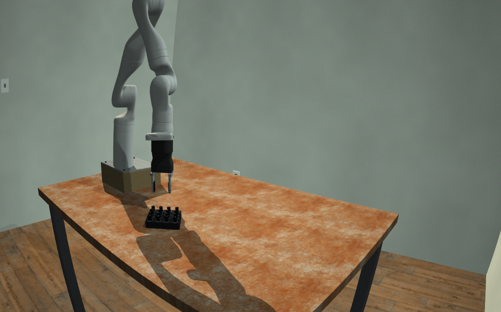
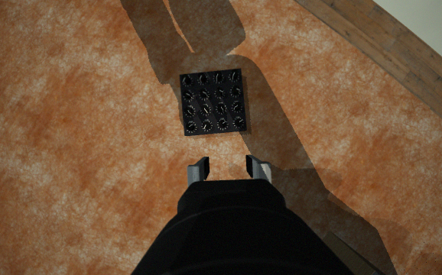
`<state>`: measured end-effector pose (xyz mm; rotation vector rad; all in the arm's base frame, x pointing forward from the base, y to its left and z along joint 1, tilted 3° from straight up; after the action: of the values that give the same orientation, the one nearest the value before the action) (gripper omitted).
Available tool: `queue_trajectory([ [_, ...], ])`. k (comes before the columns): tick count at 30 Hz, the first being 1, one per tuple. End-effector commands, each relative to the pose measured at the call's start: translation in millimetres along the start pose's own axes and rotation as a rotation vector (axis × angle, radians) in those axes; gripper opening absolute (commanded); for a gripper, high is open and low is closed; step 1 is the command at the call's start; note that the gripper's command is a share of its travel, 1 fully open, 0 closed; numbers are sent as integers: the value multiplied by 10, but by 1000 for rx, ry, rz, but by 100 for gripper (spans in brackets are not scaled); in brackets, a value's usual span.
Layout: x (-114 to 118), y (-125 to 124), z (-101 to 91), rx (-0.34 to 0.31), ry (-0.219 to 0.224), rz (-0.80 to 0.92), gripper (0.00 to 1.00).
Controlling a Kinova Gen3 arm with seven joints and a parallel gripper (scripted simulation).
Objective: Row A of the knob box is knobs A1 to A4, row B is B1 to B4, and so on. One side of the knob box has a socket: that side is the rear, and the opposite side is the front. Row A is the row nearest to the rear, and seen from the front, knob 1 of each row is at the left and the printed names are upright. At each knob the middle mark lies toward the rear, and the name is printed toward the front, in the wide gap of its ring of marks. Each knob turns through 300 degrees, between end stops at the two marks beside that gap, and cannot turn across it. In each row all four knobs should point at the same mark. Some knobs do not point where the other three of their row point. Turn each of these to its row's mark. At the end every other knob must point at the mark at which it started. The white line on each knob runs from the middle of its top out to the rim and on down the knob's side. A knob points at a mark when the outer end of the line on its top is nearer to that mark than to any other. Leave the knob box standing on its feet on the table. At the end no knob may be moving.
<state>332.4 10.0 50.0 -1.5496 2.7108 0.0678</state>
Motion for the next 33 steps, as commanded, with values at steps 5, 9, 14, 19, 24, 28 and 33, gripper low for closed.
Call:
queue_trajectory([
  [5, 2, -85, -10, 7, 7, 122, 100],
  [9, 21, -177, -22, 10, 15, 304, 100],
  [14, 29, -301, -49, 16, 21, 590, 100],
  [19, 18, -370, -71, 18, 22, 776, 100],
  [24, -34, -467, -114, 17, 16, 1074, 100],
  [28, -97, -528, -150, 12, 7, 1277, 100],
  [33, -172, -582, -186, 3, -4, 1458, 100],
])
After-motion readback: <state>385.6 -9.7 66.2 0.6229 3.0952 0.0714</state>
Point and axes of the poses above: the point where the finger pads meet when closed, its own z axis out along the fingers, its own x axis across the jaws, y = z × x, the point moved 5 cm from there along -z, back along the fingers, and after that the axes turned 8 degrees about -z, right-handed, at the moved point
